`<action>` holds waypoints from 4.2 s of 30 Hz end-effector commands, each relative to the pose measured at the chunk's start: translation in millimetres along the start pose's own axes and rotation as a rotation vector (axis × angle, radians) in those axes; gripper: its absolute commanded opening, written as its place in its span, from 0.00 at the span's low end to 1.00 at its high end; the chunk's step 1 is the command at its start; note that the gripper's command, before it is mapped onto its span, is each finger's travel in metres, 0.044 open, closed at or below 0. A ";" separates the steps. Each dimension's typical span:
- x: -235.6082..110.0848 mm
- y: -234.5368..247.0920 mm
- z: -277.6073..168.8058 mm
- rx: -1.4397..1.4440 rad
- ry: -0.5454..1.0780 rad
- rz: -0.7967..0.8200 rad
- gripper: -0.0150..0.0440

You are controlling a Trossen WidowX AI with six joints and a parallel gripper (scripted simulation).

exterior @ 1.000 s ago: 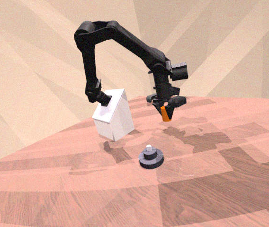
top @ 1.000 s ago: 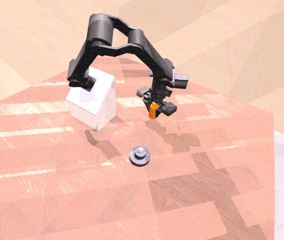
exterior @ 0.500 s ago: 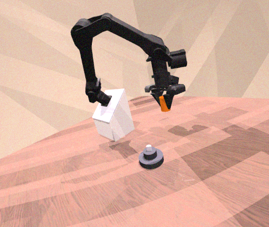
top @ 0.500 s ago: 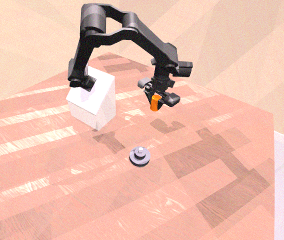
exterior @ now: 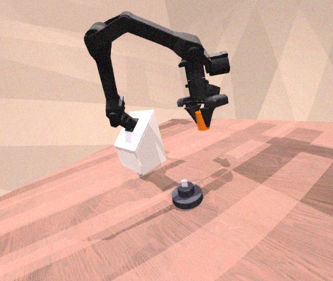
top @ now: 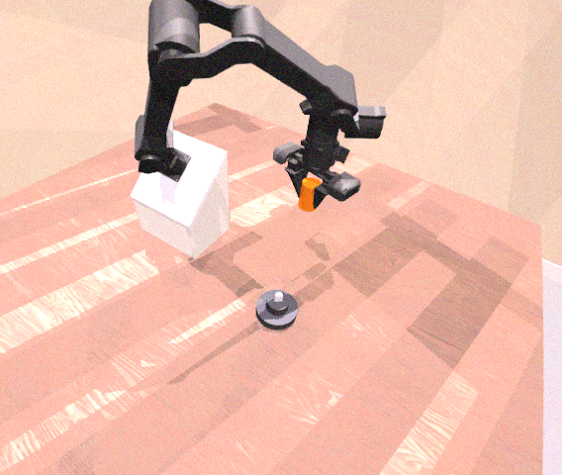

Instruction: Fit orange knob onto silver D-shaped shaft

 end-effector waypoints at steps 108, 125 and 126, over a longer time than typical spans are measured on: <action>70.0 -115.4 -159.9 0.016 0.007 -0.013 0.25; 73.3 -117.1 -159.3 -0.194 0.009 -0.012 0.25; 73.9 -116.8 -159.1 -0.194 0.009 -0.012 0.25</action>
Point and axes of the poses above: the point midway between the two fingers, 35 mm back from their tips, its own x axis out along the fingers, its own y axis across the jaws, z = x × y, the point moved 7 cm from there along -x, back along the fingers, and after that the axes turned 8 degrees about x, right-handed, at the moved point
